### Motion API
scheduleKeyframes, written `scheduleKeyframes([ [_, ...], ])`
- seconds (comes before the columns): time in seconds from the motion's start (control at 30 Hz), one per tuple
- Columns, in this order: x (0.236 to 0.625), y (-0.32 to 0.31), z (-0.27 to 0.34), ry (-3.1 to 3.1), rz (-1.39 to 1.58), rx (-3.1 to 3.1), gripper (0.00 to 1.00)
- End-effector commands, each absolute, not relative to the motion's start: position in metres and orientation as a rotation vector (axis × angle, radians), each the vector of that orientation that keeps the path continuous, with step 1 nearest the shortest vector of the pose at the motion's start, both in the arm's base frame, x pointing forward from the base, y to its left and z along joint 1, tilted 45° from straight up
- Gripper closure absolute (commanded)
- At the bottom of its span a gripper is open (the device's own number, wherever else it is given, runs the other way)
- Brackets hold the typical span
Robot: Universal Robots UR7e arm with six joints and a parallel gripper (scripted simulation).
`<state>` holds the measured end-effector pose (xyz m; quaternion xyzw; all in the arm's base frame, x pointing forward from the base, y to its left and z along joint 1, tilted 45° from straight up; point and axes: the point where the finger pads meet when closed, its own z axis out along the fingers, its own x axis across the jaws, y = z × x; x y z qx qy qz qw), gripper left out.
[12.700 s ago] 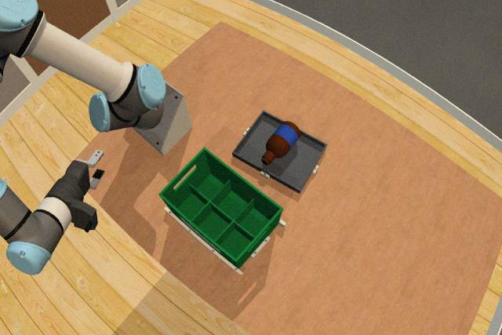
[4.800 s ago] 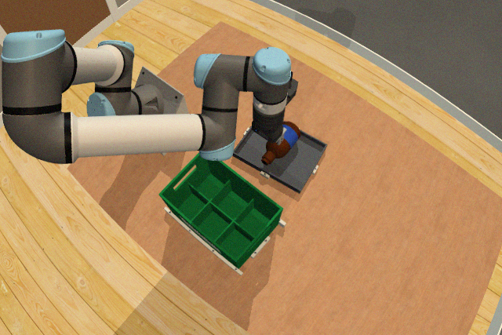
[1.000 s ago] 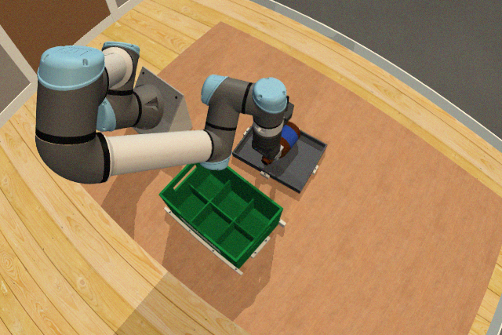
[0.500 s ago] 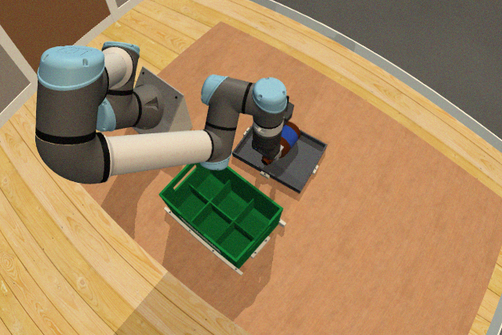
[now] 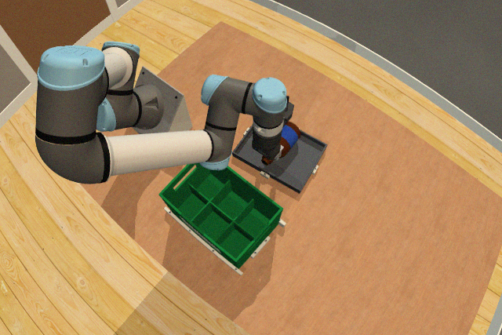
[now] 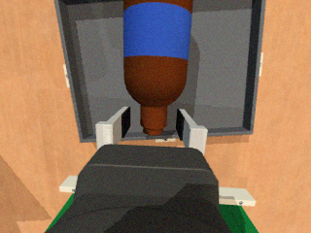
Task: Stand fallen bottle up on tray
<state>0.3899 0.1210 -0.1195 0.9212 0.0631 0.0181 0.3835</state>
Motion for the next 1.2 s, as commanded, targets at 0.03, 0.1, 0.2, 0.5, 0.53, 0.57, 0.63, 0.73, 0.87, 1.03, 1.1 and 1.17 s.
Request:
scheduleKeyframes([
  [0.03, 0.388, 0.117, -0.123, 0.162, 0.038, 2.346, 0.00],
  [0.1, 0.388, 0.116, -0.123, 0.162, 0.038, 2.346, 0.00],
  [0.2, 0.388, 0.115, -0.125, 0.162, 0.038, 2.346, 0.00],
  [0.5, 0.388, 0.110, -0.130, 0.162, 0.038, 2.345, 0.00],
  [0.53, 0.388, 0.109, -0.131, 0.162, 0.038, 2.345, 0.00],
  [0.57, 0.388, 0.108, -0.131, 0.162, 0.038, 2.345, 0.00],
  [0.63, 0.389, 0.107, -0.133, 0.162, 0.038, 2.345, 0.00],
  [0.73, 0.389, 0.104, -0.136, 0.162, 0.038, 2.345, 0.00],
  [0.87, 0.389, 0.102, -0.137, 0.162, 0.038, 2.345, 0.00],
  [1.03, 0.390, 0.098, -0.141, 0.162, 0.038, 2.345, 0.00],
  [1.1, 0.390, 0.097, -0.143, 0.162, 0.038, 2.345, 0.00],
  [1.17, 0.390, 0.095, -0.144, 0.162, 0.038, 2.346, 0.00],
])
